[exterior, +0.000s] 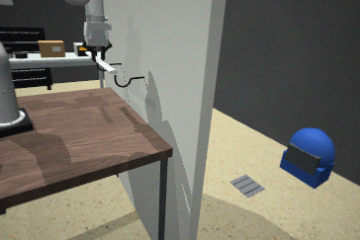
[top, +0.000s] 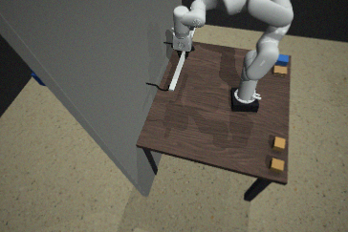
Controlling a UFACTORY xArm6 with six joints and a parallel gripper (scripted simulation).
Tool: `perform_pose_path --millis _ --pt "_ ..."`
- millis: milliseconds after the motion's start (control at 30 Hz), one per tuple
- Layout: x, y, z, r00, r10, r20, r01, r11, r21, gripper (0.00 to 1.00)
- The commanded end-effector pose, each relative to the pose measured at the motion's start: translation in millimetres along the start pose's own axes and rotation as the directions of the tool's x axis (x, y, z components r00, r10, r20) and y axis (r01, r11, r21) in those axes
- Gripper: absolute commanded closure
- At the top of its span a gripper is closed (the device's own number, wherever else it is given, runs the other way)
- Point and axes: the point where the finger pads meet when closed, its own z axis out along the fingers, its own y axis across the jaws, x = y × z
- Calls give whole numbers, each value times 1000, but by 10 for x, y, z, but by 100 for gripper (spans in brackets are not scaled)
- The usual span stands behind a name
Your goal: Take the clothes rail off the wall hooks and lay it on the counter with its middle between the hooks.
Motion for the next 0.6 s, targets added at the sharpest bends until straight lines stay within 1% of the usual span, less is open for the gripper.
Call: perform_pose_path --millis 0,367,433,567 --pt "-42 108 -20 1000 0 1 0 1000 5 100" --pt "-165 454 -19 1000 0 1 0 1000 5 100" --pt "-165 454 -19 1000 0 1 0 1000 5 100" --pt "-210 580 -18 1000 0 1 0 1000 5 100"
